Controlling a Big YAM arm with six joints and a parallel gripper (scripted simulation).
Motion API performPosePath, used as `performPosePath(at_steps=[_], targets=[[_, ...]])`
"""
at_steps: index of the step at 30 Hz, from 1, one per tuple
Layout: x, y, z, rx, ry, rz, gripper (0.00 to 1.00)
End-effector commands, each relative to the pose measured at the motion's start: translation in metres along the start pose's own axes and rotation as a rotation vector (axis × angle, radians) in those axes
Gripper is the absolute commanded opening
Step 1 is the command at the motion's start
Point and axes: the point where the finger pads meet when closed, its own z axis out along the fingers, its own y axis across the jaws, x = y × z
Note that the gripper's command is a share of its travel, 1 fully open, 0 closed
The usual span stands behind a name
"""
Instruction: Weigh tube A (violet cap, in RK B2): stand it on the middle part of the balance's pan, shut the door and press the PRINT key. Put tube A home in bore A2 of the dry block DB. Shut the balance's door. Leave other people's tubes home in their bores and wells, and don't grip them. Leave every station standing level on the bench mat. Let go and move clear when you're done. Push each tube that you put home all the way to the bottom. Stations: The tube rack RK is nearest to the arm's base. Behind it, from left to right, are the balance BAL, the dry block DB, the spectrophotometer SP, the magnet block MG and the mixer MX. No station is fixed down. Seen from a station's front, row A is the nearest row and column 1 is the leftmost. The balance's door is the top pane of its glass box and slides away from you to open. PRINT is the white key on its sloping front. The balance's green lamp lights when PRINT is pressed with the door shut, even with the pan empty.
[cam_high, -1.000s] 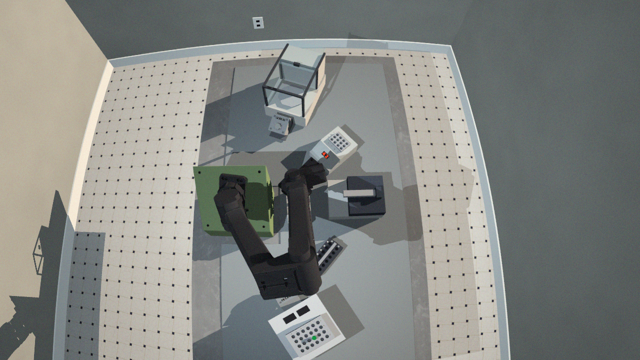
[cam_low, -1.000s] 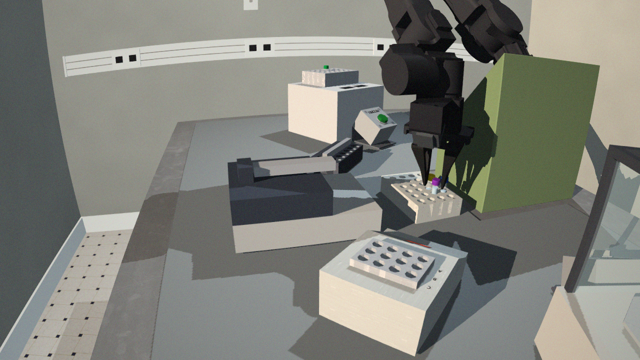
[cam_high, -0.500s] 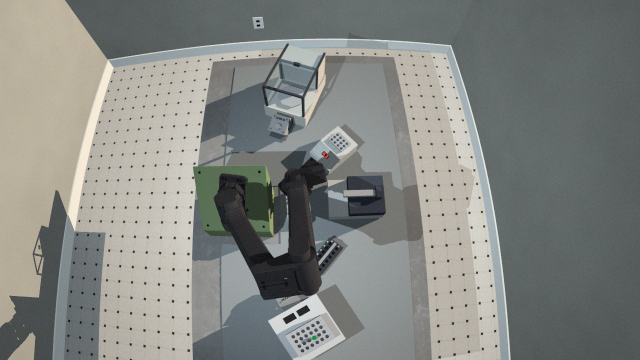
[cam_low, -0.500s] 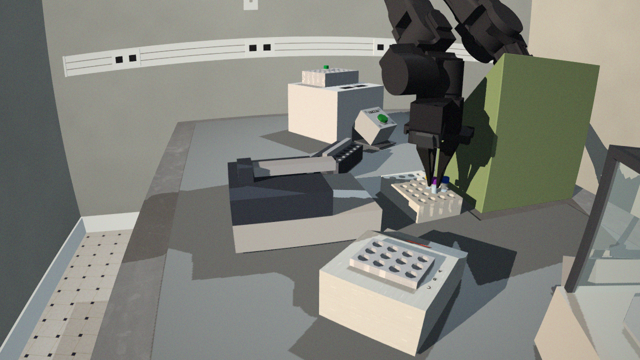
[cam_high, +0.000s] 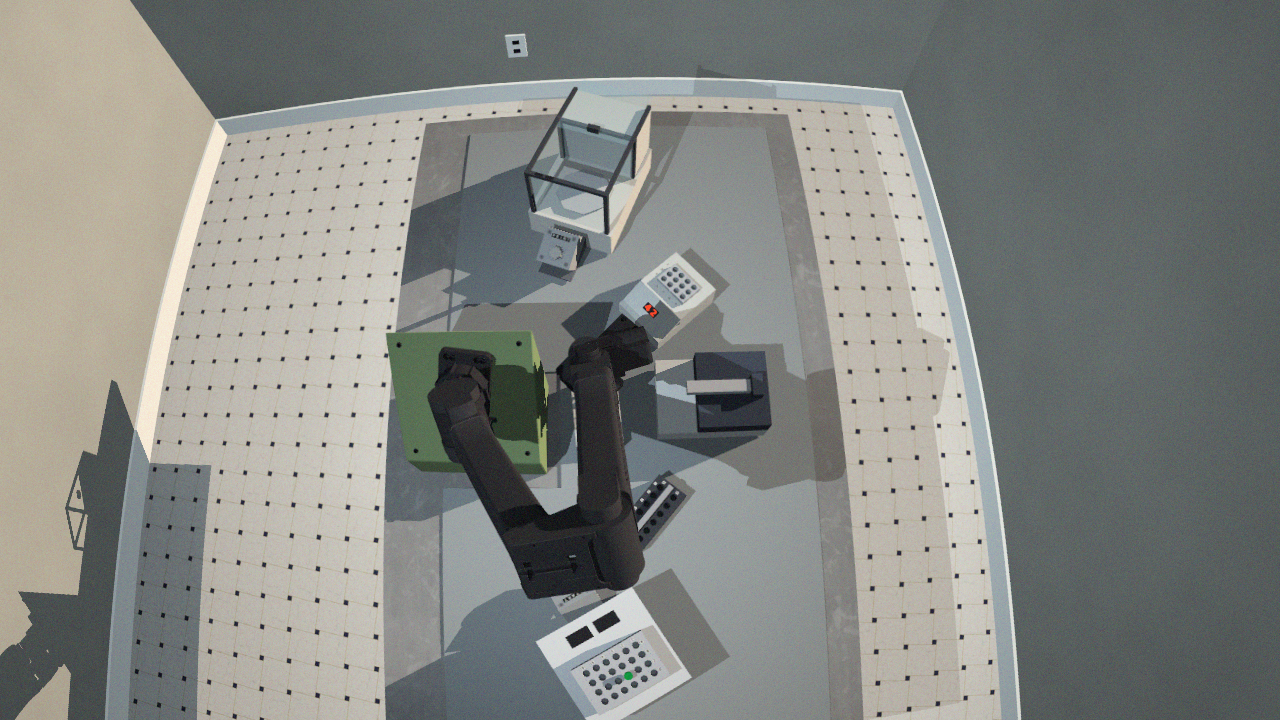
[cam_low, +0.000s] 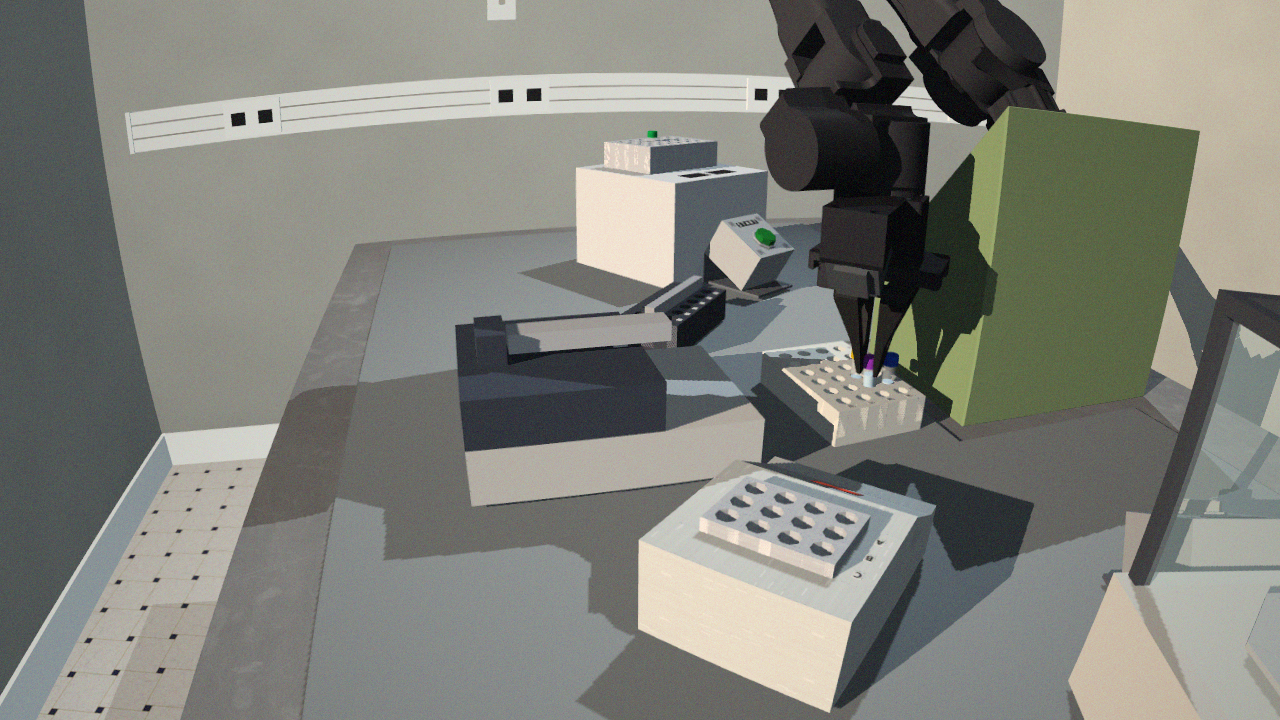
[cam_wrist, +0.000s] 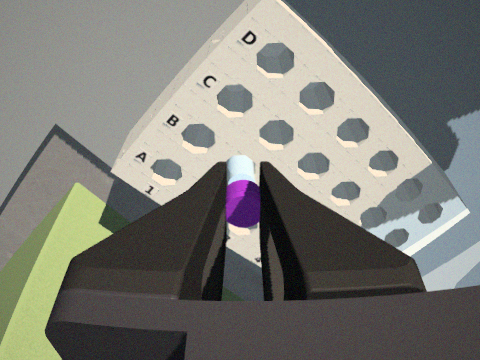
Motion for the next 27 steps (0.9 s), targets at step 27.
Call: performPosePath(at_steps=[27], targets=[[0.0017,0.0075,0.0008,0.001,0.0,-0.012,0.09]])
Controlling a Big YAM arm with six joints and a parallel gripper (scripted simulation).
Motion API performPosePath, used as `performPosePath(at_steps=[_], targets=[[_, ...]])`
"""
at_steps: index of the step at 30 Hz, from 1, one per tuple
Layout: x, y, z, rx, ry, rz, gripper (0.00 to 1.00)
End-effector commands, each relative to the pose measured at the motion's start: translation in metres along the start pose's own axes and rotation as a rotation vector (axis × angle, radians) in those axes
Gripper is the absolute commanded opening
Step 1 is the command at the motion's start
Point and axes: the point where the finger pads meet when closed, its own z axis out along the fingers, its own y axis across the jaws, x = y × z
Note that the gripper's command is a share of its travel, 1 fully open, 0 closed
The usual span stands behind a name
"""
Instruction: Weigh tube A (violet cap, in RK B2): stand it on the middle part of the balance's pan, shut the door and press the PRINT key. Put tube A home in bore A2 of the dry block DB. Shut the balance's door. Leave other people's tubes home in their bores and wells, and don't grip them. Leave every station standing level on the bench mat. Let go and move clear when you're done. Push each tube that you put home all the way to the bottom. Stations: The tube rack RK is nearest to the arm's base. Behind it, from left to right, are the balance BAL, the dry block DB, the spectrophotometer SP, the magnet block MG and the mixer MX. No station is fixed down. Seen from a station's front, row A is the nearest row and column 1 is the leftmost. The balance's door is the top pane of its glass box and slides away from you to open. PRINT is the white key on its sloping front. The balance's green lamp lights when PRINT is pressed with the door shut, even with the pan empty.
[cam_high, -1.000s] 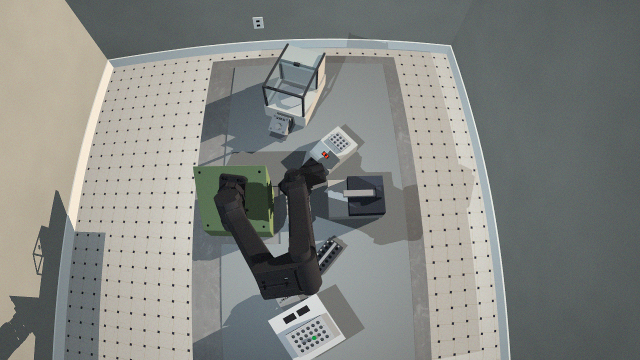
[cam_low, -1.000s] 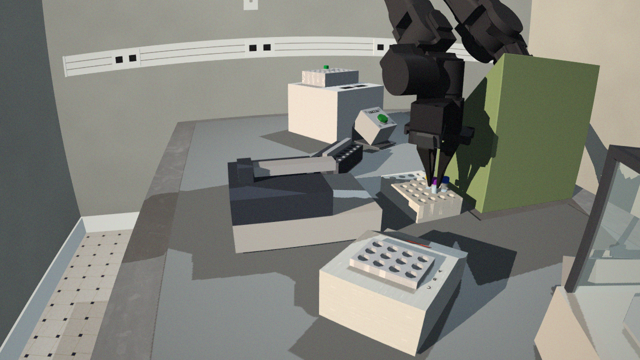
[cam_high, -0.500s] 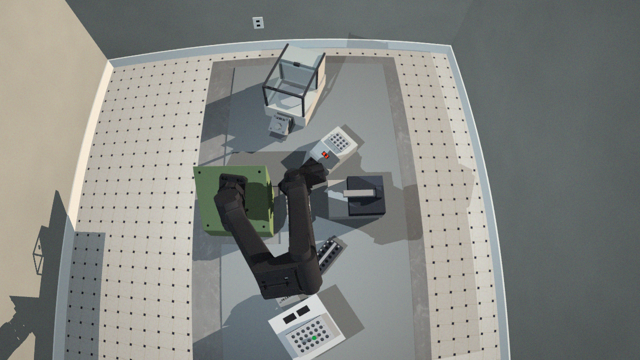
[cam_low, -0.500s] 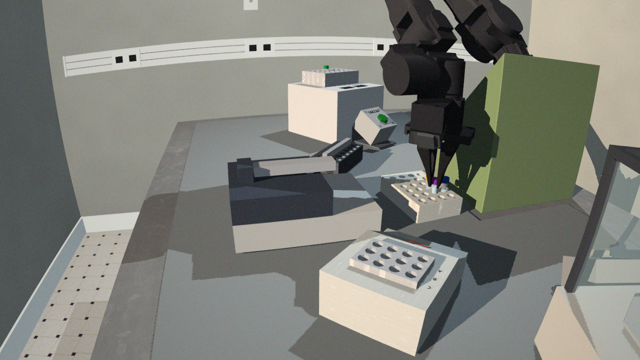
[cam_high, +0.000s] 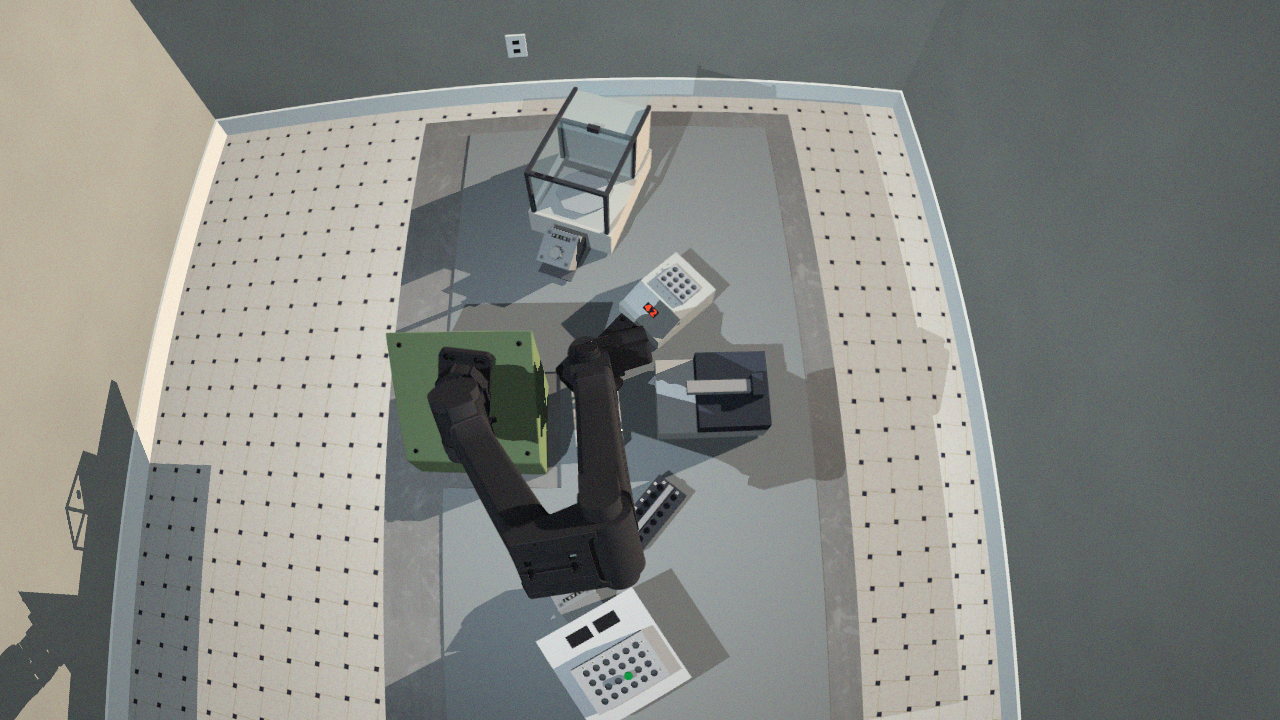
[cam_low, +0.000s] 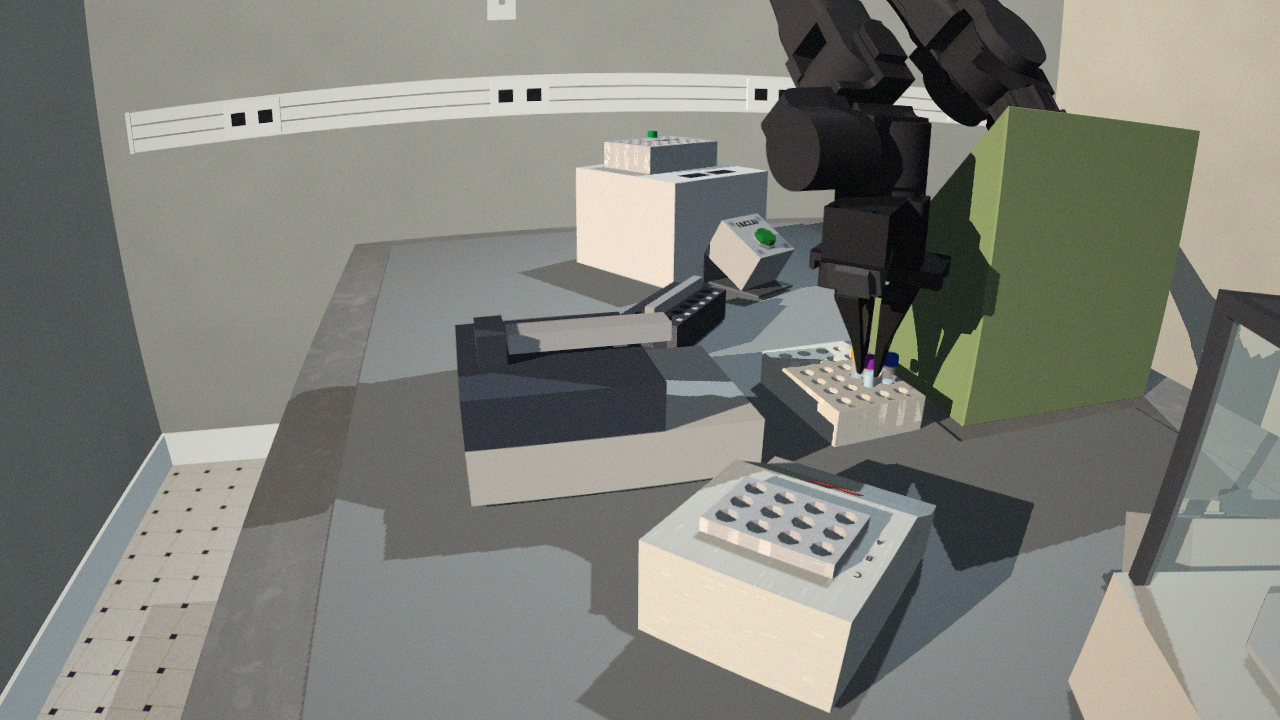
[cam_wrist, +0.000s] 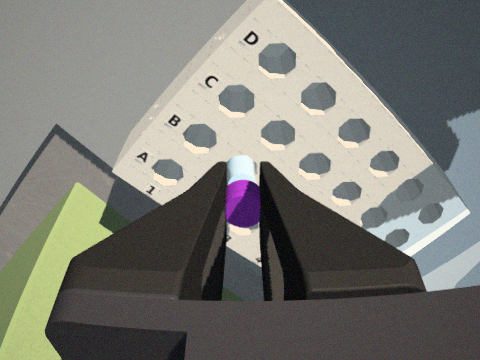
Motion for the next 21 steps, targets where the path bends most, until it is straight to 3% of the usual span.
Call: performPosePath(at_steps=[1,10,21], targets=[[0.002,0.007,0.001,0.0,0.0,-0.009,0.09],[0.005,0.01,-0.001,-0.006,0.01,-0.026,0.09],[-0.004,0.0,-0.01,0.008,-0.014,0.001,0.09]])
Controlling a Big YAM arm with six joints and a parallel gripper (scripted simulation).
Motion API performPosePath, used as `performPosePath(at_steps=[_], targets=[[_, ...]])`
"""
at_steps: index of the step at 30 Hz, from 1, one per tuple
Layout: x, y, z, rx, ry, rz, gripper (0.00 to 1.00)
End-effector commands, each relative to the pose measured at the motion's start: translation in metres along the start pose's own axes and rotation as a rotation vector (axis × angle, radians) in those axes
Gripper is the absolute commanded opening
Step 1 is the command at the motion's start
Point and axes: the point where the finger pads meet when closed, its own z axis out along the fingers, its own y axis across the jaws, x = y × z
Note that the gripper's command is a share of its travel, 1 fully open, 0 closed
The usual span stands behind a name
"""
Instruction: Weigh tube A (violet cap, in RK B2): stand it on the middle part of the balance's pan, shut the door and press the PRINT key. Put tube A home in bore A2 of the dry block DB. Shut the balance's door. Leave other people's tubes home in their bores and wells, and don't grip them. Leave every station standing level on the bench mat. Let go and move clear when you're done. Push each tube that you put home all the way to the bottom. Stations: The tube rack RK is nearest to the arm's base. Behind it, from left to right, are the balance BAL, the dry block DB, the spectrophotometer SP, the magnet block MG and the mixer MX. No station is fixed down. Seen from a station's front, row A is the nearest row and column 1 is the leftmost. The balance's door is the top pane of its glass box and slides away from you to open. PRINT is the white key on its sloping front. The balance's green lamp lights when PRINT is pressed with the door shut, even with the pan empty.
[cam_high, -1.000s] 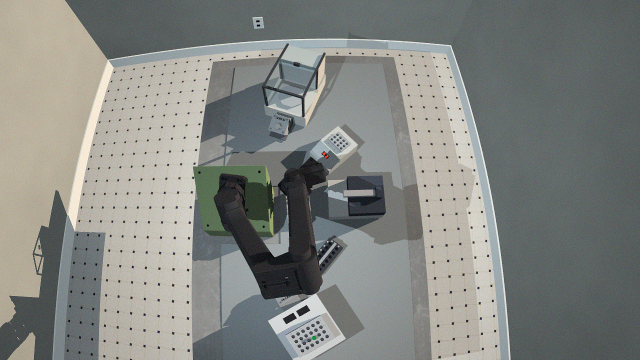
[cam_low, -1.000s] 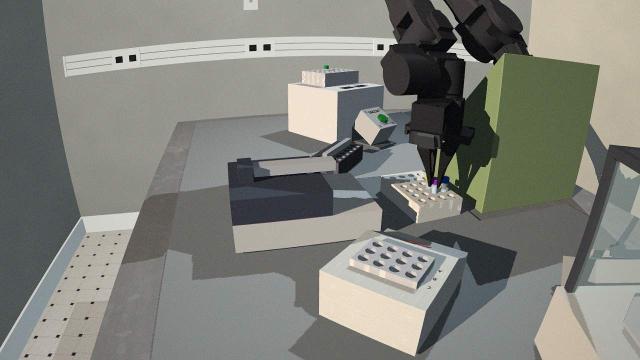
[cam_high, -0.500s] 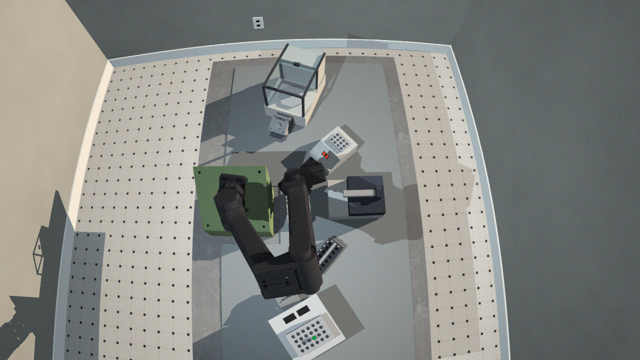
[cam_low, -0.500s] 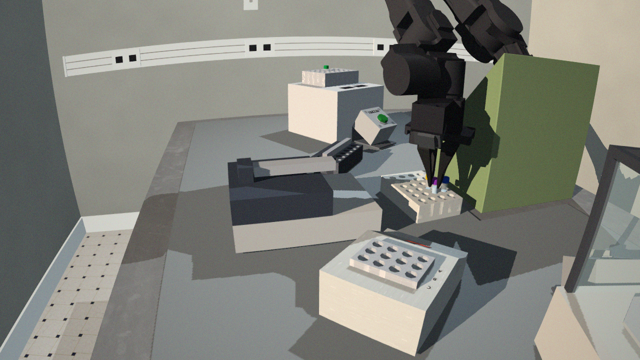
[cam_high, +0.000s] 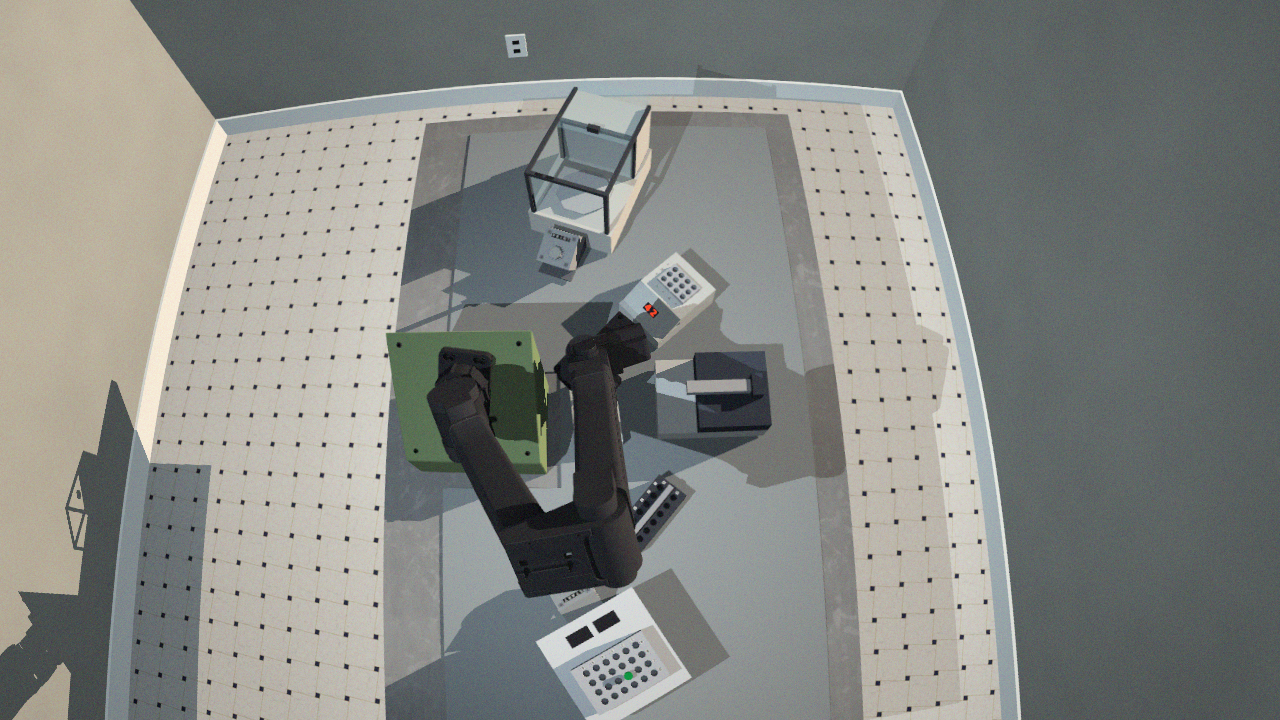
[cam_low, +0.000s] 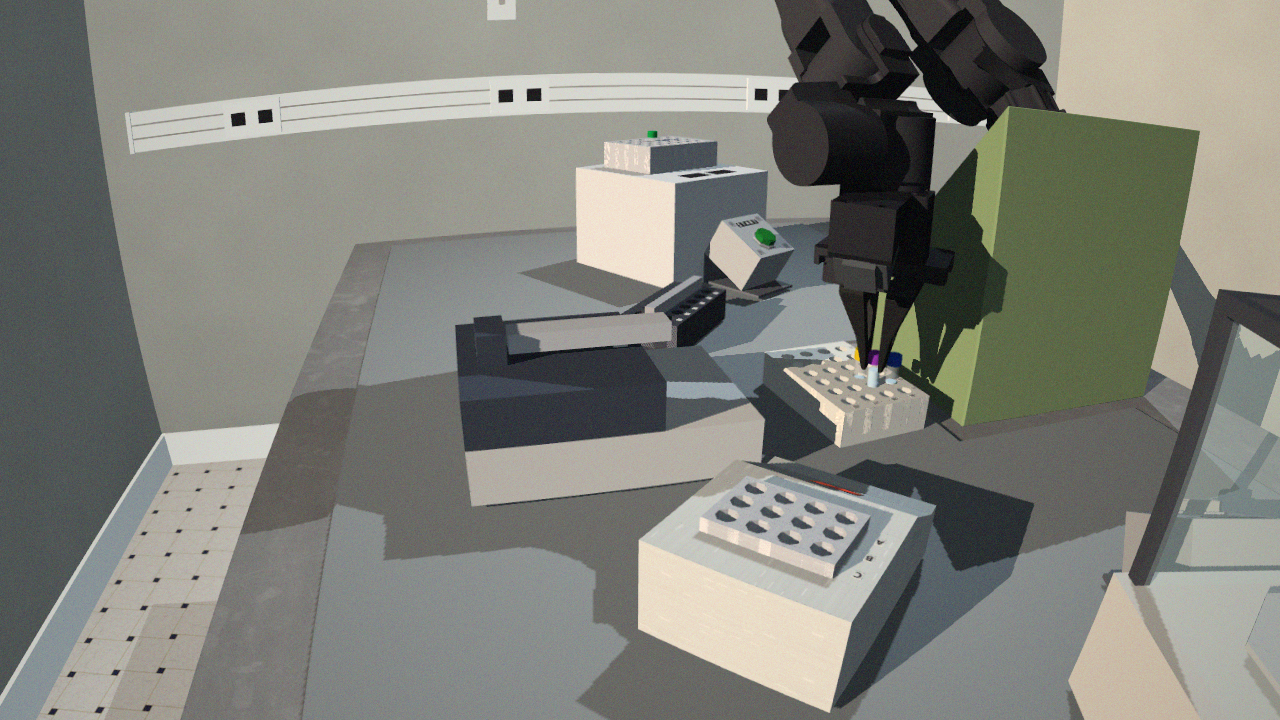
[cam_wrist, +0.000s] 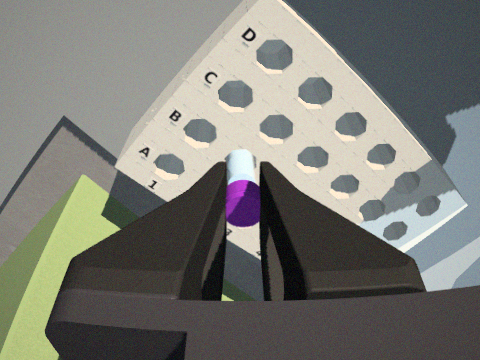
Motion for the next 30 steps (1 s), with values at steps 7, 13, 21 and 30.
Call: performPosePath(at_steps=[7,13,21,30], targets=[[-0.007,-0.003,-0.01,0.009,-0.016,0.014,0.09],[-0.006,-0.002,-0.011,0.007,-0.014,0.012,0.09],[-0.008,-0.003,-0.015,0.008,-0.015,0.013,0.09],[-0.007,-0.002,-0.019,0.008,-0.015,0.013,0.09]])
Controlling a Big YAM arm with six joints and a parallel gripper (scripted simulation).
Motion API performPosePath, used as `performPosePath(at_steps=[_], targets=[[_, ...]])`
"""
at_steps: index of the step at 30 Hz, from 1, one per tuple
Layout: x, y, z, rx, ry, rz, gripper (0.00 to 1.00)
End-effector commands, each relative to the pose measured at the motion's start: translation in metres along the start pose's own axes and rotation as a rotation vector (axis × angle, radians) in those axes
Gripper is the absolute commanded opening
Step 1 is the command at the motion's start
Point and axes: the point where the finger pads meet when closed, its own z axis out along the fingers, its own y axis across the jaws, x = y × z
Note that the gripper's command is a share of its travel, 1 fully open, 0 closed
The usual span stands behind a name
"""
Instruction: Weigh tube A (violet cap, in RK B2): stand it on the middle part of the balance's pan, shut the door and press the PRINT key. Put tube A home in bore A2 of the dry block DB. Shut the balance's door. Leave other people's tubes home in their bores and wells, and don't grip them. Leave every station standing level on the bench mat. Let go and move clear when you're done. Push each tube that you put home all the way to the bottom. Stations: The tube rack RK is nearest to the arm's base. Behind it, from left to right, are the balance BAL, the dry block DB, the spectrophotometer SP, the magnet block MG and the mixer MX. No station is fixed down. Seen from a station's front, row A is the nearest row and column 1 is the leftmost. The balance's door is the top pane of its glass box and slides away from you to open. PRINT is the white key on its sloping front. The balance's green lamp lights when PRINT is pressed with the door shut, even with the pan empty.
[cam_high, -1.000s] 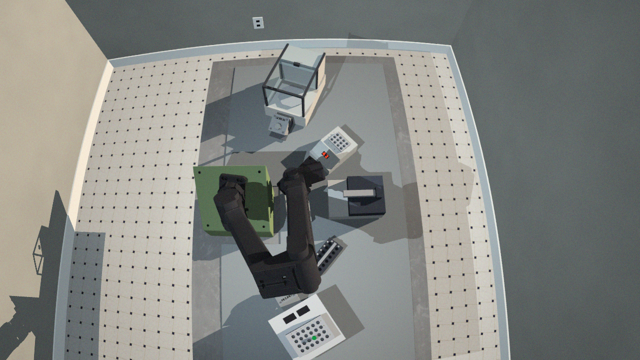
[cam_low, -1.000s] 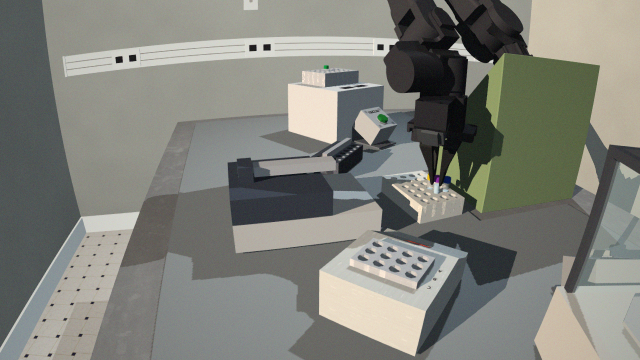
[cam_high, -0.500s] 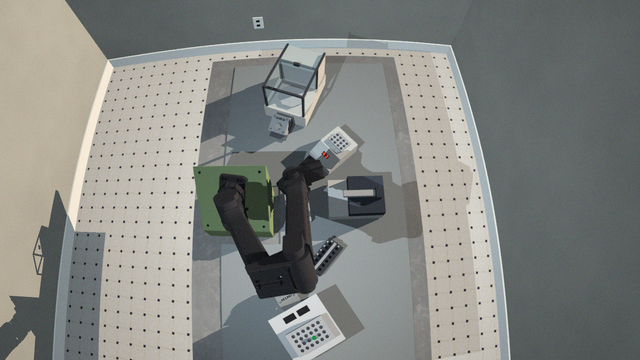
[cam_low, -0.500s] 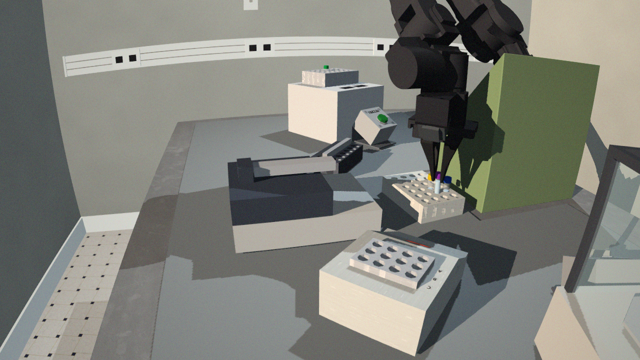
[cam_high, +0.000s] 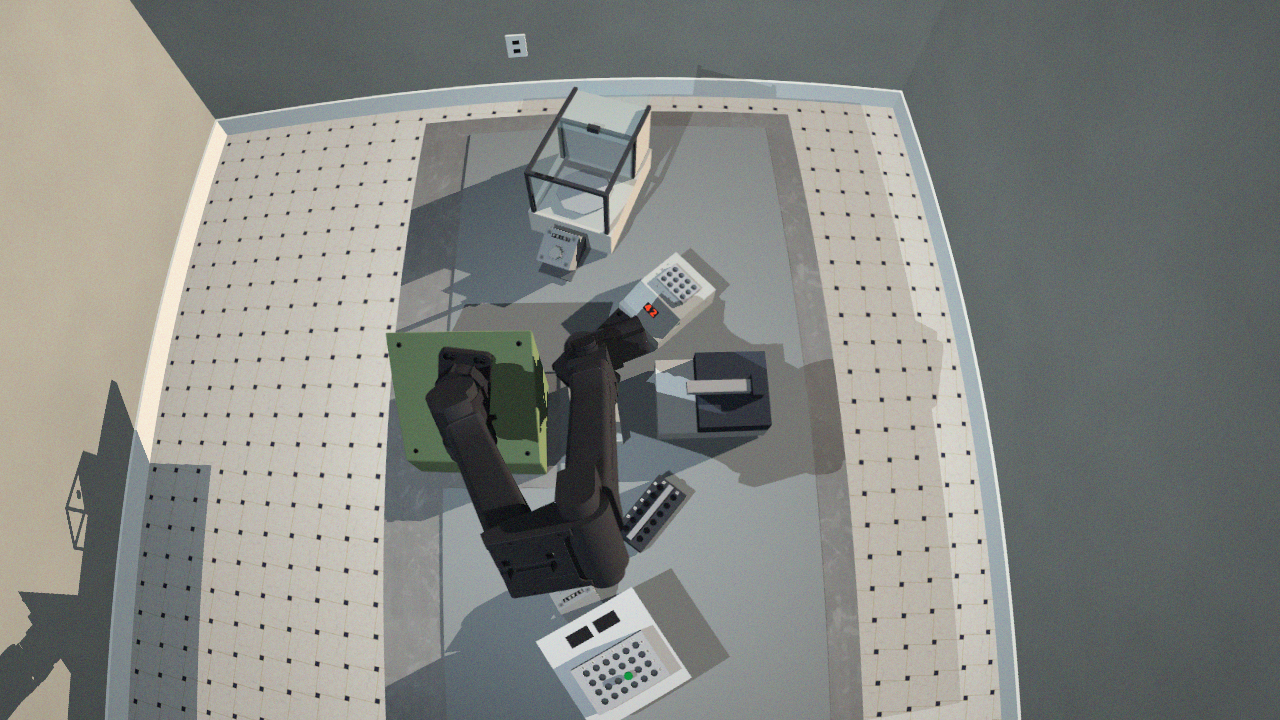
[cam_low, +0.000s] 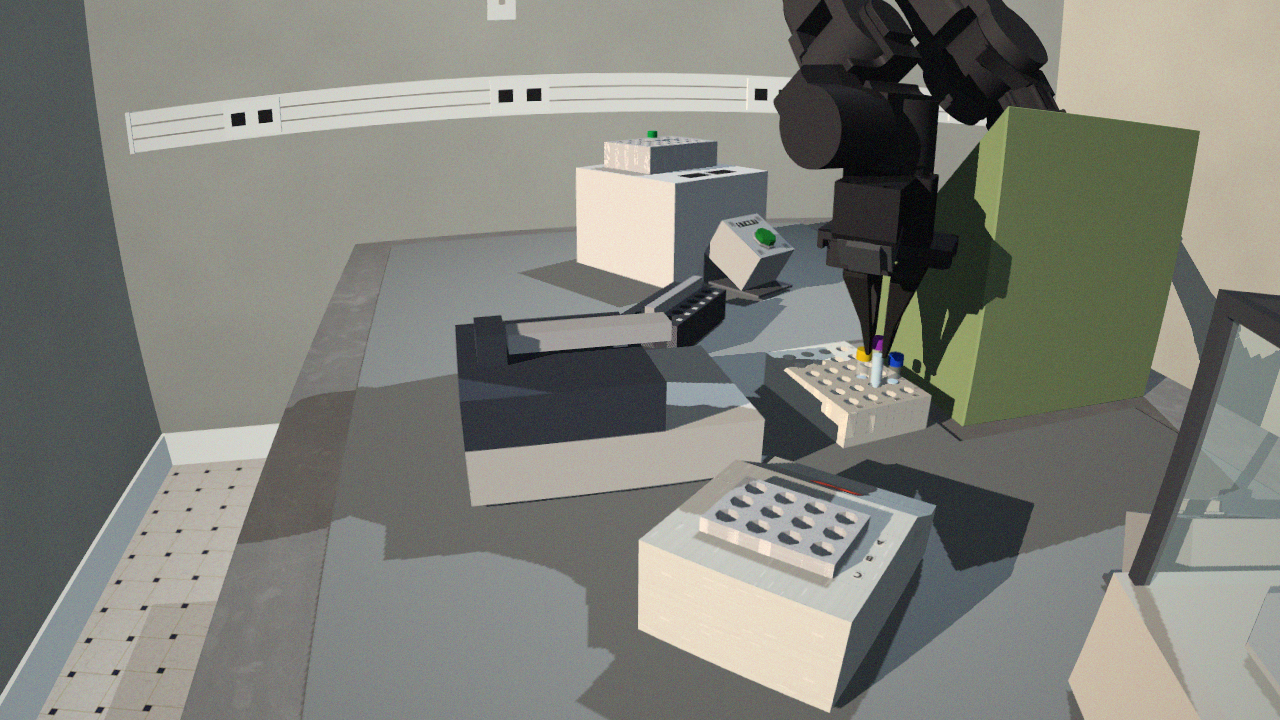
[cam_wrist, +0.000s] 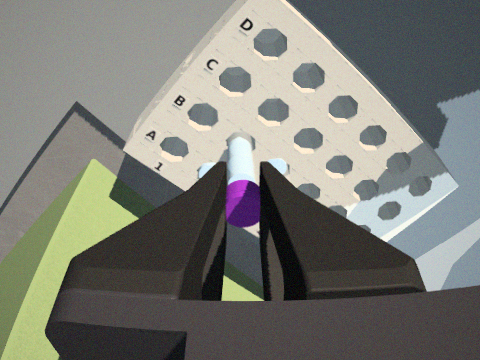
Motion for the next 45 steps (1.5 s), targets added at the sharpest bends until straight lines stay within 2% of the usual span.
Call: performPosePath(at_steps=[1,14,15,17,18,45], targets=[[-0.0083,-0.0041,-0.0073,0.009,-0.019,0.014,0.09],[-0.0091,-0.0043,-0.0132,0.011,-0.021,0.016,0.09],[-0.0067,-0.0027,-0.0103,0.002,-0.008,0.017,0.09],[-0.0095,-0.0044,-0.0148,0.011,-0.022,0.017,0.09],[-0.0038,-0.0012,-0.0097,0.002,-0.007,0.01,0.09],[-0.0043,-0.001,-0.0097,0.002,-0.007,0.01,0.09]])
